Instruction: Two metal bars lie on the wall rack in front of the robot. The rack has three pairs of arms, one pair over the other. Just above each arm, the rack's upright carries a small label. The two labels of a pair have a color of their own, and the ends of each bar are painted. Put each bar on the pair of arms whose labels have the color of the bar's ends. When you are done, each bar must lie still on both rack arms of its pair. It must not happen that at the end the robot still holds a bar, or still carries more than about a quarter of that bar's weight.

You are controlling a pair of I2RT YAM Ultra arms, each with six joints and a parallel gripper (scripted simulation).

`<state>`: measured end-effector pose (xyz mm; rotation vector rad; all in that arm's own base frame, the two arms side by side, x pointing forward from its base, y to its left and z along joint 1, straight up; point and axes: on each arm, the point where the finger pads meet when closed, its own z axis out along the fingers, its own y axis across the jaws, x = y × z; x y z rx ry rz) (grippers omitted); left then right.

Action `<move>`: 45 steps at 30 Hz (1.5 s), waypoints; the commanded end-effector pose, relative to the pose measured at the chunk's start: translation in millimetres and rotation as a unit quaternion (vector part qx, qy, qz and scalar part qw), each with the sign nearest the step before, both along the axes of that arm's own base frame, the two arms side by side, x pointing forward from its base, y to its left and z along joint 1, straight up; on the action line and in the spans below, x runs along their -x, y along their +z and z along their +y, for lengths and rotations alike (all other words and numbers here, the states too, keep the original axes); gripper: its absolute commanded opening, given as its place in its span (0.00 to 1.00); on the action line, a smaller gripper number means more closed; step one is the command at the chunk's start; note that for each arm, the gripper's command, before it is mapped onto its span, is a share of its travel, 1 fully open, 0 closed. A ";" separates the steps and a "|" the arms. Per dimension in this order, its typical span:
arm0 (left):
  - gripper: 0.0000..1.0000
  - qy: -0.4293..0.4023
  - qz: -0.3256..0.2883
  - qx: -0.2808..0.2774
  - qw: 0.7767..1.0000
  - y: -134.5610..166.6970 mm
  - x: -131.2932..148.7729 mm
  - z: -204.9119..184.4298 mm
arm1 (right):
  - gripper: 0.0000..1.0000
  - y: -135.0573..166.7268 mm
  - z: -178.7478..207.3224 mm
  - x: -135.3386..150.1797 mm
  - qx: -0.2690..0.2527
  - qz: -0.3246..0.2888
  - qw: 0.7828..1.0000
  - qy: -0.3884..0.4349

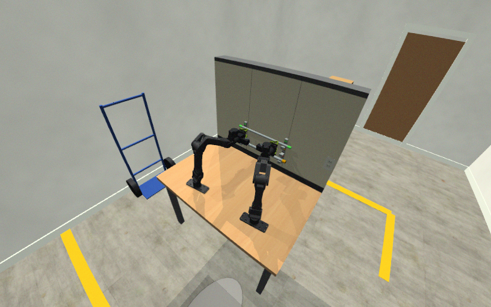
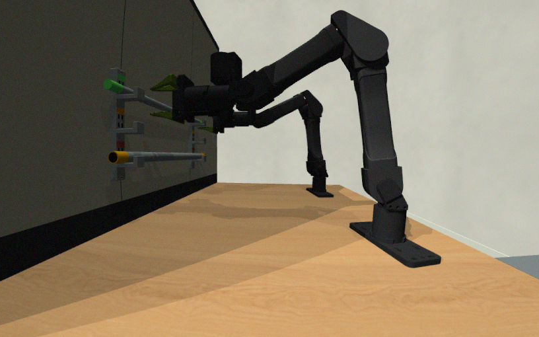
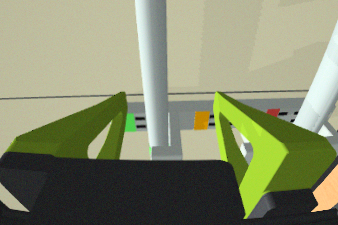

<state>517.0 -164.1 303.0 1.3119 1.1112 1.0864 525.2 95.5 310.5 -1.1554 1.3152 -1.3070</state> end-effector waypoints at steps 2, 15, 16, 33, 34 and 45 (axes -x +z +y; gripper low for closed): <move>0.64 -0.002 -0.016 0.008 1.000 14.0 9.5 -2.0 | 0.65 6.8 0.8 10.5 -0.003 -0.007 1.000 0.000; 0.64 -0.002 -0.016 0.008 1.000 14.0 24.8 0.4 | 0.65 6.8 2.9 25.8 -0.003 -0.006 1.000 0.000; 0.64 -0.002 -0.016 0.008 1.000 14.0 25.9 0.6 | 0.65 6.8 3.1 27.0 -0.003 -0.006 1.000 0.000; 0.64 -0.002 -0.016 0.008 1.000 14.0 43.5 3.5 | 0.65 6.8 5.5 44.7 -0.003 -0.006 1.000 0.000; 0.64 -0.002 -0.016 0.008 1.000 14.0 44.7 3.7 | 0.65 6.8 5.7 45.8 -0.003 -0.006 1.000 0.000; 0.64 -0.002 -0.016 0.008 1.000 -8.6 45.0 4.4 | 0.65 -15.8 6.4 46.1 -0.003 -0.006 1.000 0.000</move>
